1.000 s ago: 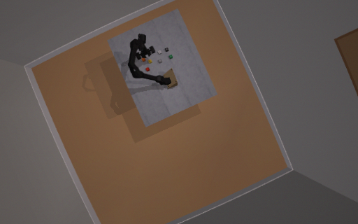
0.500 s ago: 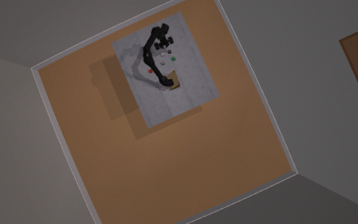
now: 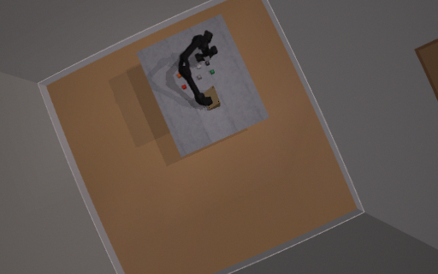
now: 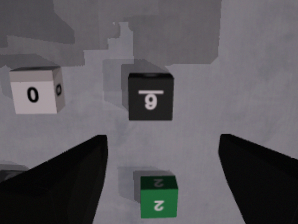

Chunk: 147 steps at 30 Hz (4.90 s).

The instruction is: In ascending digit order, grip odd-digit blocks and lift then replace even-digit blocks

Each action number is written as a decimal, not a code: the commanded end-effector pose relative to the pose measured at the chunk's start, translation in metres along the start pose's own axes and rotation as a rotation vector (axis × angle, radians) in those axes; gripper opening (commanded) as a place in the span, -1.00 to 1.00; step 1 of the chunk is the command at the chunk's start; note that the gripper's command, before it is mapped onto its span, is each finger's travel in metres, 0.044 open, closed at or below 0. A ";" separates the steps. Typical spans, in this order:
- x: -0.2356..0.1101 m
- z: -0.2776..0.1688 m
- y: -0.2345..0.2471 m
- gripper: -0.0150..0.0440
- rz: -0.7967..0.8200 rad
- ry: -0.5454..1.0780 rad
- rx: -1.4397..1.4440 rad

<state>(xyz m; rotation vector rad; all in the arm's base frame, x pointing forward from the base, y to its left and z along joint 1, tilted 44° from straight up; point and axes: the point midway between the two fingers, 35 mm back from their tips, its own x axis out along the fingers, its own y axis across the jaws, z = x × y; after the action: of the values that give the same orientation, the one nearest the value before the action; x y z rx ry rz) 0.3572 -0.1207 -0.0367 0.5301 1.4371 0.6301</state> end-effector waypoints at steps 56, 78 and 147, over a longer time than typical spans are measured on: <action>0.074 -0.005 0.006 -0.08 0.017 0.013 0.006; 0.065 -0.005 0.005 -0.08 0.014 0.011 0.012; -0.041 -0.004 0.004 0.15 0.013 0.015 0.007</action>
<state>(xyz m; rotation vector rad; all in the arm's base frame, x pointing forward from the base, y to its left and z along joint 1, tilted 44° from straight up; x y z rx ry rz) 0.3540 -0.1171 -0.0306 0.5494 1.4650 0.6541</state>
